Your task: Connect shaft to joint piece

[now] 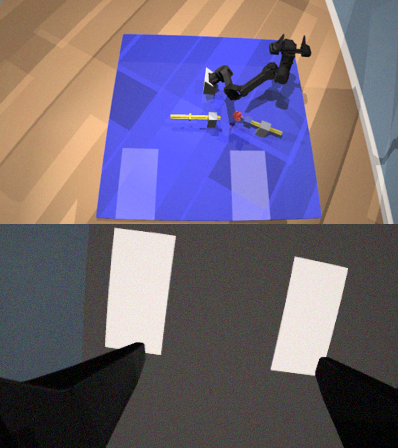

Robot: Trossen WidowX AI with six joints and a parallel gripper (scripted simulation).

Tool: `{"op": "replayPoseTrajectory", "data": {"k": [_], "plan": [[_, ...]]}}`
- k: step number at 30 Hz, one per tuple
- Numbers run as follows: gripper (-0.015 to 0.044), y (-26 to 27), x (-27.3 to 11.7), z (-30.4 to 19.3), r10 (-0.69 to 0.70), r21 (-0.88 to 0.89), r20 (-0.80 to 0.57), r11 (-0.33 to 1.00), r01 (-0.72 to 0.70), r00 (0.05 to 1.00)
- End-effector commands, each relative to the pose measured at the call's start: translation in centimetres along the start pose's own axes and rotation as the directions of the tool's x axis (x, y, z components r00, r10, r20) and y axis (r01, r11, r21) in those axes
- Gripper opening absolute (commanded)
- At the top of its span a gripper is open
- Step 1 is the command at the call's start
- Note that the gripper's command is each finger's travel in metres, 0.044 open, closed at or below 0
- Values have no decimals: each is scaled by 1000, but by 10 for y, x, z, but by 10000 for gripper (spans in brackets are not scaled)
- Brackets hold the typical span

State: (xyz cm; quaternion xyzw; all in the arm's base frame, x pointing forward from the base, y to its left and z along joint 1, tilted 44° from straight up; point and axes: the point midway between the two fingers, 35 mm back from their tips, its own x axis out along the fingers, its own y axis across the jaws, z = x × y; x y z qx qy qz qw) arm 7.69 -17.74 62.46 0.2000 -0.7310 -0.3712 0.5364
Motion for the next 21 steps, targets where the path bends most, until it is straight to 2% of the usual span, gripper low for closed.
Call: {"op": "replayPoseTrajectory", "data": {"k": [1,7,13,21], "plan": [[440,4,5,21,29,45,63,998,-32,998],[440,10,12,54,76,97,169,991,-94,983],[440,23,15,69,172,106,204,975,-197,964],[440,37,8,121,243,165,364,933,-319,899]]}}
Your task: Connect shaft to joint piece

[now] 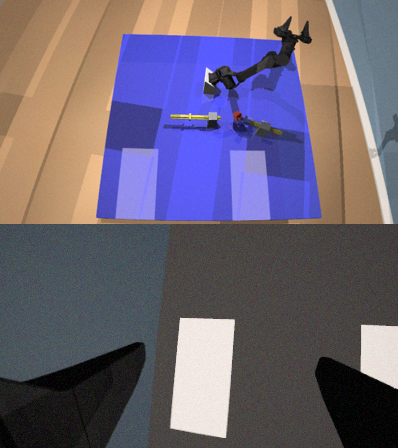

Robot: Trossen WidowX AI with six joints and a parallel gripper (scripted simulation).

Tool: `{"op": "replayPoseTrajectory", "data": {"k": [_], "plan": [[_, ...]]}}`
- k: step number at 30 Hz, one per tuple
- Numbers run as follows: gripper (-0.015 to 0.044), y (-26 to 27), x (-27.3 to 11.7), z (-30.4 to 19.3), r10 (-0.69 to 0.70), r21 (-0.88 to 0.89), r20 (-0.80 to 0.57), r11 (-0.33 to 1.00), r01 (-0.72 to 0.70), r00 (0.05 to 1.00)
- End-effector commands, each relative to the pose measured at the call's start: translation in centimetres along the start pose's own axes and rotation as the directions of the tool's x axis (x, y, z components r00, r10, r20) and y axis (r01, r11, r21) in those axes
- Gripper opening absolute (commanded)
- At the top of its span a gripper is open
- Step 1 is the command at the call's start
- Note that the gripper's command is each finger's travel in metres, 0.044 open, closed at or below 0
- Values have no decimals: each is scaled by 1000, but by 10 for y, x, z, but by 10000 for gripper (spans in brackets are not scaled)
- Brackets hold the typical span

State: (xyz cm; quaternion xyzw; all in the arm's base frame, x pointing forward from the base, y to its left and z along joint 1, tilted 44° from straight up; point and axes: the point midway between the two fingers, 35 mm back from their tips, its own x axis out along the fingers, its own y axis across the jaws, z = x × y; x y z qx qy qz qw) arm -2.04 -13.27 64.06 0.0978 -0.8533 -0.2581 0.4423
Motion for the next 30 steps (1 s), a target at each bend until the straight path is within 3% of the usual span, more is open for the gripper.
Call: {"op": "replayPoseTrajectory", "data": {"k": [1,15,30], "plan": [[440,13,4,23,53,49,65,997,-56,996],[440,51,3,71,247,196,203,938,-286,947],[440,114,-26,133,486,263,357,767,-585,798]]}}
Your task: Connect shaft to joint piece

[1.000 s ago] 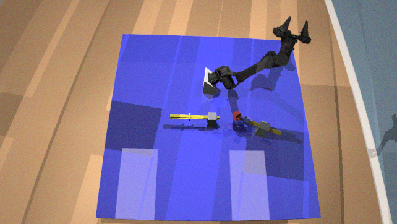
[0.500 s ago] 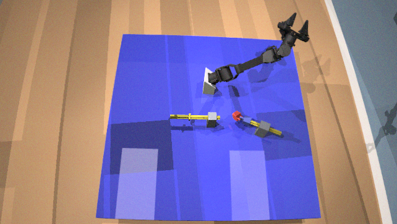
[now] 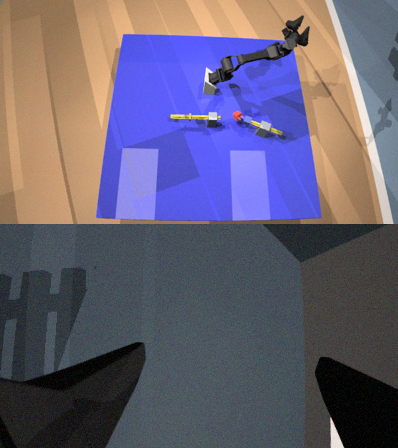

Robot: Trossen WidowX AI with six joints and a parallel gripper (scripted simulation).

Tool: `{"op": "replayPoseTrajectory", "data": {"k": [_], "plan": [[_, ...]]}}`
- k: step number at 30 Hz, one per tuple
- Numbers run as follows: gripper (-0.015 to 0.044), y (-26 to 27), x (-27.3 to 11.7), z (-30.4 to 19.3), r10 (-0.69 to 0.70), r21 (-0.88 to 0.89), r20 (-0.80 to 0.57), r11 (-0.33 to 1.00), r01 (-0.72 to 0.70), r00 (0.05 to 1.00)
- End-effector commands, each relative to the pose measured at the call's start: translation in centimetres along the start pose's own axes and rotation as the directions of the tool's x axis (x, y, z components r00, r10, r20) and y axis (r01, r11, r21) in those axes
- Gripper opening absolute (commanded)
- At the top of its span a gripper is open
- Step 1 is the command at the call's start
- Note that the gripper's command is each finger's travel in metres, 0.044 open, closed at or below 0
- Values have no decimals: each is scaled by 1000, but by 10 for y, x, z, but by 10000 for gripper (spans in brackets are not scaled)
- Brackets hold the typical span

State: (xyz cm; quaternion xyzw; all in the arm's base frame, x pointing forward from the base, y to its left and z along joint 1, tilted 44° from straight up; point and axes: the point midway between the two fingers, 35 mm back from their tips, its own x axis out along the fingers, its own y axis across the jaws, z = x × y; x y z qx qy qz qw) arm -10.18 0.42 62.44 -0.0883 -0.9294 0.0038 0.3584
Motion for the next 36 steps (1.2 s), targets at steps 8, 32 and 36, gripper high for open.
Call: {"op": "replayPoseTrajectory", "data": {"k": [8,32,36], "plan": [[440,68,1,21,251,99,33,962,-253,968],[440,201,-62,46,714,376,96,619,-690,693],[440,221,-80,48,775,428,103,531,-731,623]]}}
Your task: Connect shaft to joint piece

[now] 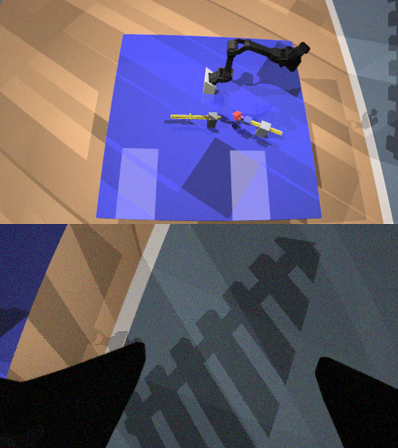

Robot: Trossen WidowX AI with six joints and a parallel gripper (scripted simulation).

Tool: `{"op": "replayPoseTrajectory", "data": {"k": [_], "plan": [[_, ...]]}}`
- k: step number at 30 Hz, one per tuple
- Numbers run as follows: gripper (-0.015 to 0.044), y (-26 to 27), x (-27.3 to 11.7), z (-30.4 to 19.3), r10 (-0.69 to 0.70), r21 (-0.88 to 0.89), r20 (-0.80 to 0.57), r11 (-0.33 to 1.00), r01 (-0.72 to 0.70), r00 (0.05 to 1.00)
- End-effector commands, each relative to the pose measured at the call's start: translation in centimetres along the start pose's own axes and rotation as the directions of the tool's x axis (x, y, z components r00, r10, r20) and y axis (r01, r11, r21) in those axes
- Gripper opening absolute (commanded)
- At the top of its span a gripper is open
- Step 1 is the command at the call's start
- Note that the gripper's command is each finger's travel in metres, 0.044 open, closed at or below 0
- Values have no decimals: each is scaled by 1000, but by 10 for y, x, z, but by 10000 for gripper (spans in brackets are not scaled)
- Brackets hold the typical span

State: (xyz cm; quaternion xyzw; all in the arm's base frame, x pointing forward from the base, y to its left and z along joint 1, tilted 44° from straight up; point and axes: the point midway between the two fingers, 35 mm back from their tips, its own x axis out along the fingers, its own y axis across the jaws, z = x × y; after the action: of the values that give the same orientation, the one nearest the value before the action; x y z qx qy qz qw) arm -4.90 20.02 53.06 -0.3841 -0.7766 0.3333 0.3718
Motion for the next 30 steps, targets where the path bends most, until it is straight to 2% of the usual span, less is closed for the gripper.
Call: {"op": "replayPoseTrajectory", "data": {"k": [1,17,30], "plan": [[440,23,2,-7,77,64,-22,995,-75,997],[440,120,-18,-45,404,387,-133,862,-328,905],[440,183,-59,-71,606,648,-199,671,-360,770]]}}
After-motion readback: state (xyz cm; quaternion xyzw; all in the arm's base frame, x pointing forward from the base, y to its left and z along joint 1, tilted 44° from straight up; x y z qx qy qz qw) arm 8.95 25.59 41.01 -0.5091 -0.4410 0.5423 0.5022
